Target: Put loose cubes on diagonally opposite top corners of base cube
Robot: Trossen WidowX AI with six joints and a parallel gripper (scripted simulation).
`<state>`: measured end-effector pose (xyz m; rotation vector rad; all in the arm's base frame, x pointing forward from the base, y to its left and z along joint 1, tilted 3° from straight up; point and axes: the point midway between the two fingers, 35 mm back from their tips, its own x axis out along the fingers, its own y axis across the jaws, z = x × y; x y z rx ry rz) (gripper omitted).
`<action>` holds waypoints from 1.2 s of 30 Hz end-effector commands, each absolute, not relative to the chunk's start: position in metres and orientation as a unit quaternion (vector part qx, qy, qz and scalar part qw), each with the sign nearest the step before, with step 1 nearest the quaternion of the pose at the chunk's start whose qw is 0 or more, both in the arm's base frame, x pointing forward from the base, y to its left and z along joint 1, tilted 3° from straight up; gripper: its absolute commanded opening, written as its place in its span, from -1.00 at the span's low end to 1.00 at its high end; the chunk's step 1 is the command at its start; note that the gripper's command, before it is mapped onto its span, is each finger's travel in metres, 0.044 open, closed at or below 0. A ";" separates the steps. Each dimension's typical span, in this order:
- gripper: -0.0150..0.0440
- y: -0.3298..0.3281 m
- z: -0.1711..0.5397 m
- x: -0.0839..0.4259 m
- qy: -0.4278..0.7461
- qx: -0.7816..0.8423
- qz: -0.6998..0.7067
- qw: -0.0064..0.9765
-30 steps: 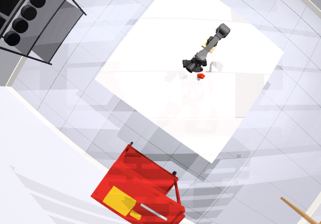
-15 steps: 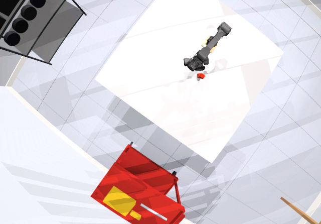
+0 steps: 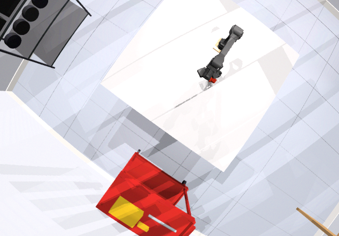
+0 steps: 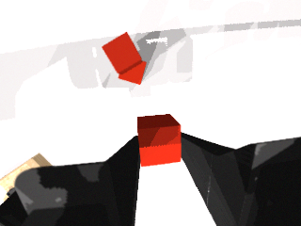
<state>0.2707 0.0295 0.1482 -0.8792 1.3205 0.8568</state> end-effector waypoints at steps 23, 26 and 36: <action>-0.14 0.078 0.133 0.280 0.467 -0.521 0.497 0.515; -0.14 0.078 0.124 0.281 0.466 -0.521 0.497 0.514; -0.14 0.078 0.113 0.281 0.466 -0.522 0.497 0.514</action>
